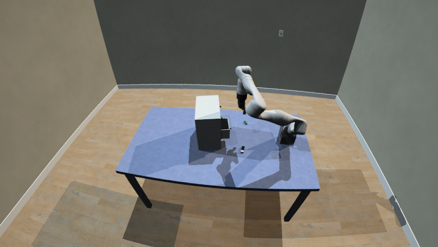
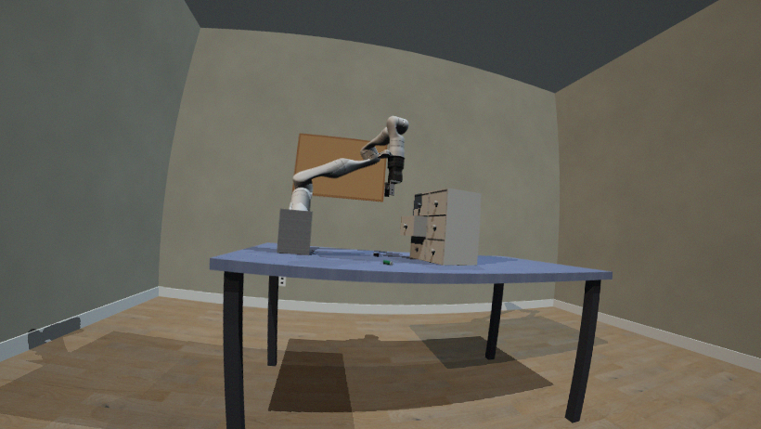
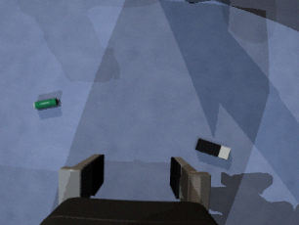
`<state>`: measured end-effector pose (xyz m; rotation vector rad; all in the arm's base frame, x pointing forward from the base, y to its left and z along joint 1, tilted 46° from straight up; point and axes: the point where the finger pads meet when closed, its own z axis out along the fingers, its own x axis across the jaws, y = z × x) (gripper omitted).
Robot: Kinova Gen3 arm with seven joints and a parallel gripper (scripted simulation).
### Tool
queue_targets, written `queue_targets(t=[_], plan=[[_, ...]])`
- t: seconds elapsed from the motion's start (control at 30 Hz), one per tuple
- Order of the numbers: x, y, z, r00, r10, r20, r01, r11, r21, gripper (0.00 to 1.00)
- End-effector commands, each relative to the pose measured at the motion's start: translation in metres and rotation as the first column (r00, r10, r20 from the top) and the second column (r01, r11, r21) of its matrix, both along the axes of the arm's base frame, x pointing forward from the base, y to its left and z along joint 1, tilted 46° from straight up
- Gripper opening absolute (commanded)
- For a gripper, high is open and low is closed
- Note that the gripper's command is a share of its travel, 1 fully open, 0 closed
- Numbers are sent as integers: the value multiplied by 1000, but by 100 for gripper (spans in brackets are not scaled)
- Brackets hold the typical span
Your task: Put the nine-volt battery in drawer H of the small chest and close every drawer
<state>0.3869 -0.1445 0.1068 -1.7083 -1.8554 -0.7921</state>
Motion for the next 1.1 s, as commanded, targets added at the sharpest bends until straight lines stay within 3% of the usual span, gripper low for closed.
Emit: queue_targets(t=[0.0,1.07], plan=[[-1,3,1,1000,4,-12,-4,1000,8,100],[-4,3,0,1000,26,12,-26,1000,10,100]])
